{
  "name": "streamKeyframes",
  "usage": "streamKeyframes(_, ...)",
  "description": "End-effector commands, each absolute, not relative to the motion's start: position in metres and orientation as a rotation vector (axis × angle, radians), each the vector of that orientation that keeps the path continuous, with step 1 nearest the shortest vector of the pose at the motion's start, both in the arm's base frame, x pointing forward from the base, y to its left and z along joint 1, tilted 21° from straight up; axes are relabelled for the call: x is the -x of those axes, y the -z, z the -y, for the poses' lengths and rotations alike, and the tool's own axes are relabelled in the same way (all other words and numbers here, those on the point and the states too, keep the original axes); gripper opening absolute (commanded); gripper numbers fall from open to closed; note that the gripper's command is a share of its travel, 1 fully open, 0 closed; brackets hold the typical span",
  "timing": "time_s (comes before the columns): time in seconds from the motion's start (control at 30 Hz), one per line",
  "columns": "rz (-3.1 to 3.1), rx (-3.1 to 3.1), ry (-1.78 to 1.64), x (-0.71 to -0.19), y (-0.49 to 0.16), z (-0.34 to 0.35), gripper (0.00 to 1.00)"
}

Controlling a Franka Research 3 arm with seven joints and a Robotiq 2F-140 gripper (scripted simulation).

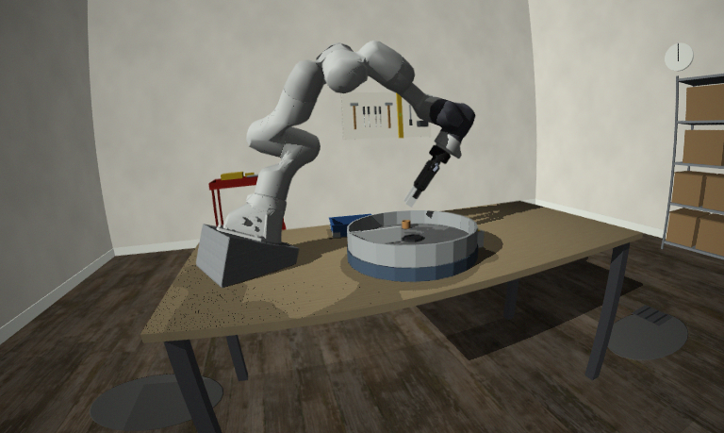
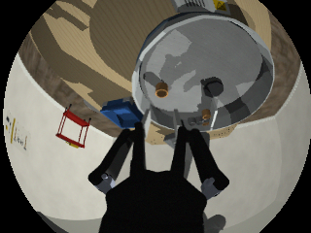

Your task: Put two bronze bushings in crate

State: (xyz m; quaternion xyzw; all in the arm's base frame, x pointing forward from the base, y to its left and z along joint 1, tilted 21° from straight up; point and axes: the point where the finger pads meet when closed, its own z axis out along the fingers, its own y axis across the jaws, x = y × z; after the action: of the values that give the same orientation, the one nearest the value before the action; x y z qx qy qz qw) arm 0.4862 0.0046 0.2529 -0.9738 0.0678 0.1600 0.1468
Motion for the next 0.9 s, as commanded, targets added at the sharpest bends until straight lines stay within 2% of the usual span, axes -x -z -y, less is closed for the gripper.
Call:
streamKeyframes(0.0,-0.115,2.820,-0.369,-0.487,-0.250,-0.004,0.32)
streamKeyframes(0.87,0.506,2.912,0.331,-0.395,-0.219,-0.001,0.32)
